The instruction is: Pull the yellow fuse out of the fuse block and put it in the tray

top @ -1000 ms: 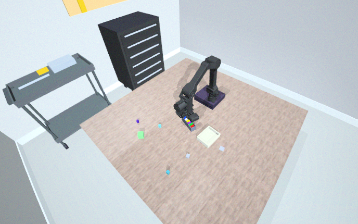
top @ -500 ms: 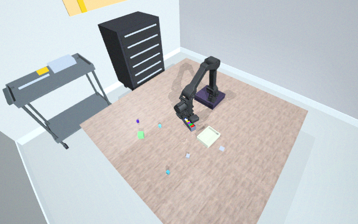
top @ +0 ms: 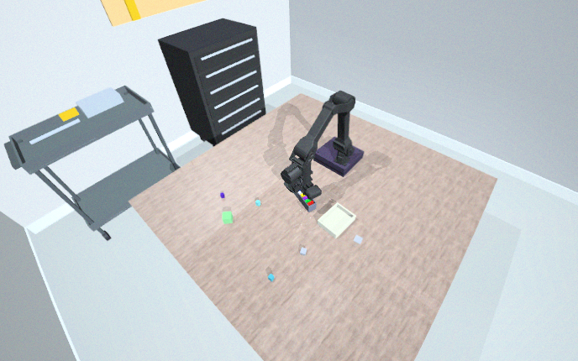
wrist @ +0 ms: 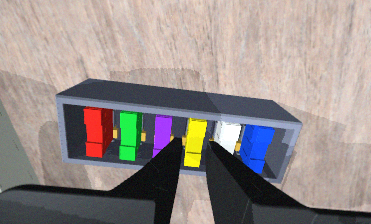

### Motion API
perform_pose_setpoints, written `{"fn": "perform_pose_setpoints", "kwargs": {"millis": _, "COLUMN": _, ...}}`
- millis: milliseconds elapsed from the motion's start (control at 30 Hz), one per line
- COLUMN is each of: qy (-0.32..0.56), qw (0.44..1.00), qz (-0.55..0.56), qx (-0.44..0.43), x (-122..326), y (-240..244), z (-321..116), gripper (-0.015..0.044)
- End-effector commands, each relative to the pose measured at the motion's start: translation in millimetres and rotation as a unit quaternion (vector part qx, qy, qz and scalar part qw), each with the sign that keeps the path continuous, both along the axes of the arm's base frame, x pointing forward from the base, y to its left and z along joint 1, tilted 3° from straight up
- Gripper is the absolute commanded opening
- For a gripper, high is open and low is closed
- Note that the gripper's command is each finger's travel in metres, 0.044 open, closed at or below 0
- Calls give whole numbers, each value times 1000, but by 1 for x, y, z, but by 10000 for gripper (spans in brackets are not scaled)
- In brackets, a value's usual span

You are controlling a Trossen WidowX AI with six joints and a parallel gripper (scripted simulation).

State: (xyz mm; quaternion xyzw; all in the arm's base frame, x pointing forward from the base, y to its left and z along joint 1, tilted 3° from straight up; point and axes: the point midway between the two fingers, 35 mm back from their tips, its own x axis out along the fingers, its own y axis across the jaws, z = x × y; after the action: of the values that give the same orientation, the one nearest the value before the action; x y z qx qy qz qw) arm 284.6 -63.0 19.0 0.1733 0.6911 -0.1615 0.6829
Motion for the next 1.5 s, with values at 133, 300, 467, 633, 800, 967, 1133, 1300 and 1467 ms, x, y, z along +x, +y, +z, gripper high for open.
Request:
{"fn": "perform_pose_setpoints", "kwargs": {"millis": 133, "qy": 2, "qw": 1000, "qz": -2, "qx": -2, "x": -1, "y": 0, "z": -8, "gripper": 69}}
{"fn": "perform_pose_setpoints", "kwargs": {"millis": 300, "qy": 2, "qw": 1000, "qz": -2, "qx": -2, "x": -1, "y": 0, "z": -9, "gripper": 69}}
{"fn": "perform_pose_setpoints", "kwargs": {"millis": 467, "qy": 1, "qw": 1000, "qz": 0, "qx": 0, "x": -1, "y": 0, "z": -7, "gripper": 63}}
{"fn": "perform_pose_setpoints", "kwargs": {"millis": 633, "qy": 1, "qw": 1000, "qz": 0, "qx": 0, "x": -1, "y": 0, "z": -7, "gripper": 29}}
{"fn": "perform_pose_setpoints", "kwargs": {"millis": 800, "qy": 1, "qw": 1000, "qz": 0, "qx": 0, "x": -1, "y": 0, "z": -7, "gripper": 0}}
{"fn": "perform_pose_setpoints", "kwargs": {"millis": 967, "qy": 1, "qw": 1000, "qz": 0, "qx": 0, "x": -1, "y": 0, "z": -7, "gripper": 0}}
{"fn": "perform_pose_setpoints", "kwargs": {"millis": 1133, "qy": 1, "qw": 1000, "qz": 0, "qx": 0, "x": 0, "y": 0, "z": -4, "gripper": 0}}
{"fn": "perform_pose_setpoints", "kwargs": {"millis": 1300, "qy": 1, "qw": 1000, "qz": 0, "qx": 0, "x": 0, "y": 0, "z": -2, "gripper": 0}}
{"fn": "perform_pose_setpoints", "kwargs": {"millis": 1467, "qy": 1, "qw": 1000, "qz": 0, "qx": 0, "x": 0, "y": 0, "z": 1, "gripper": 0}}
